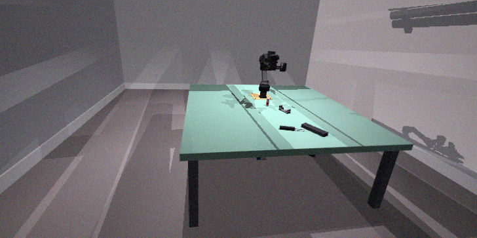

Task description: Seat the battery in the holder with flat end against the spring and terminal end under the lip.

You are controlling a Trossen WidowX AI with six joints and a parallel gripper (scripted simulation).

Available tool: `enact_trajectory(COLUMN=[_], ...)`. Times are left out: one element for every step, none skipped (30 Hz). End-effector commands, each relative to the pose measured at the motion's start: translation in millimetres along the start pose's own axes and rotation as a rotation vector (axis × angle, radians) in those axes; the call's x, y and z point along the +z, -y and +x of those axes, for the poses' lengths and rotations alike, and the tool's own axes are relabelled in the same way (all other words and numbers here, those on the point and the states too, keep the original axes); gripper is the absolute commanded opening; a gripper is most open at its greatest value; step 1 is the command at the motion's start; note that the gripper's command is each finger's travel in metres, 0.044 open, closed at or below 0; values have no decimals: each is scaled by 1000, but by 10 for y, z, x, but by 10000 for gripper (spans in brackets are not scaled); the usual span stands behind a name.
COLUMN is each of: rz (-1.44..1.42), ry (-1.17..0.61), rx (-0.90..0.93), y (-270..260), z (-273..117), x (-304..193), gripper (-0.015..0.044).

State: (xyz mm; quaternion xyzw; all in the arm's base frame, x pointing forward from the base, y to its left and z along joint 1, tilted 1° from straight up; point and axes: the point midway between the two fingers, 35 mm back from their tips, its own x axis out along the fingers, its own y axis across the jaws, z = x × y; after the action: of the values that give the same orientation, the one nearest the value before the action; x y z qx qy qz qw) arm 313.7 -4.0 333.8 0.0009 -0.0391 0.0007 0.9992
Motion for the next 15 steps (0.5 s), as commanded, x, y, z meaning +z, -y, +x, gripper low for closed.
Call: enact_trajectory(rz=[9, 36, 80, 132, 182, 230, 275, 317, 357, 392, 425, 453, 477, 497, 514], ry=[-17, -66, -150, -251, -352, -453, -553, -654, -754, -853, -951, -1048, -1143, -1236, -1314], rx=[1, 5, 8, 6, 0, -12, -29, -52, -80, -113, -152, -196, -246, -302, -357], y=[-5, -20, -46, -79, -113, -146, -179, -211, -241, -269, -294, -316, -335, -351, -367], z=[11, 41, 80, 108, 117, 105, 76, 28, -36, -115, -208, -313, -429, -552, -653], x=[-28, -111, -251, -419, -584, -744, -897, -1041, -1175, -1296, -1404, -1497, -1574, -1633, -1667], gripper=[374, 347, 321, 295, 269, 242, 216, 190, 164, 137, 111, 85, 59, 32, 6])
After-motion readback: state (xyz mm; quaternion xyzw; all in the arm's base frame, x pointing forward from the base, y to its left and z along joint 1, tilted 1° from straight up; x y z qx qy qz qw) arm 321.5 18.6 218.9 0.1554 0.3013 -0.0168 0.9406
